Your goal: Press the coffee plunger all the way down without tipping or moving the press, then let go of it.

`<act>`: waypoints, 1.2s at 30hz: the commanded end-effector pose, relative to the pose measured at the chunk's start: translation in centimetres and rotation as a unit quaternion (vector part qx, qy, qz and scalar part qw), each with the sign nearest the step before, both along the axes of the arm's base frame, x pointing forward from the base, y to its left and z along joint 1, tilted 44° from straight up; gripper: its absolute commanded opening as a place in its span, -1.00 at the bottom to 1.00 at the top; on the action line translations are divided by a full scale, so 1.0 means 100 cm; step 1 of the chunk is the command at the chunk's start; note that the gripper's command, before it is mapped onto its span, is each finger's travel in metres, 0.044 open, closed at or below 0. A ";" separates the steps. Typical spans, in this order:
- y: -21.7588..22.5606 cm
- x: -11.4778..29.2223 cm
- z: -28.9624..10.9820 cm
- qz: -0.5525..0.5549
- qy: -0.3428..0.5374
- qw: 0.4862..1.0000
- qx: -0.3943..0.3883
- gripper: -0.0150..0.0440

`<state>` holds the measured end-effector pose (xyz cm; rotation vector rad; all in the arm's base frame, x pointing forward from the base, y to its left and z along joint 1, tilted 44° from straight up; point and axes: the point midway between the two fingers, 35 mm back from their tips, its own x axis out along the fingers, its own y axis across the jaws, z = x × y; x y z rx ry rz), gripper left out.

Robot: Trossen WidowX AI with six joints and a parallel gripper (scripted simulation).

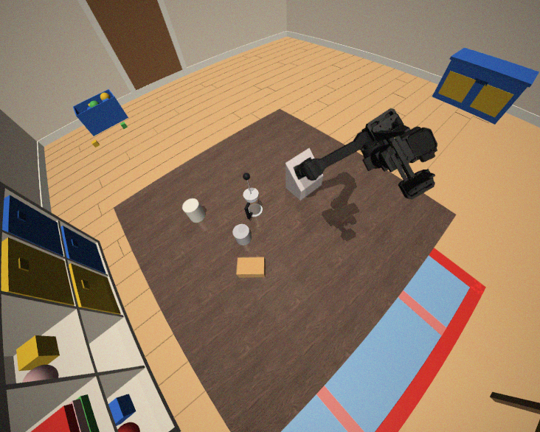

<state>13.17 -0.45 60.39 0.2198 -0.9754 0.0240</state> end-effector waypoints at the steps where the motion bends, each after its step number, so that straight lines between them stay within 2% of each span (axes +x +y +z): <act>1: 0.002 0.026 -0.014 -0.016 0.042 0.999 -0.024 1.00; 4: 0.002 0.037 -0.021 -0.023 0.062 0.997 -0.036 1.00; 11: -0.010 0.099 -0.068 -0.069 0.181 0.977 -0.083 1.00; 16: -0.033 0.153 -0.132 -0.091 0.314 0.936 -0.133 1.00; 22: -0.075 0.190 -0.222 -0.080 0.466 0.868 -0.153 1.00; 29: -0.123 0.188 -0.337 -0.007 0.620 0.777 -0.109 1.00; 36: -0.150 0.135 -0.442 0.138 0.704 0.695 0.040 1.00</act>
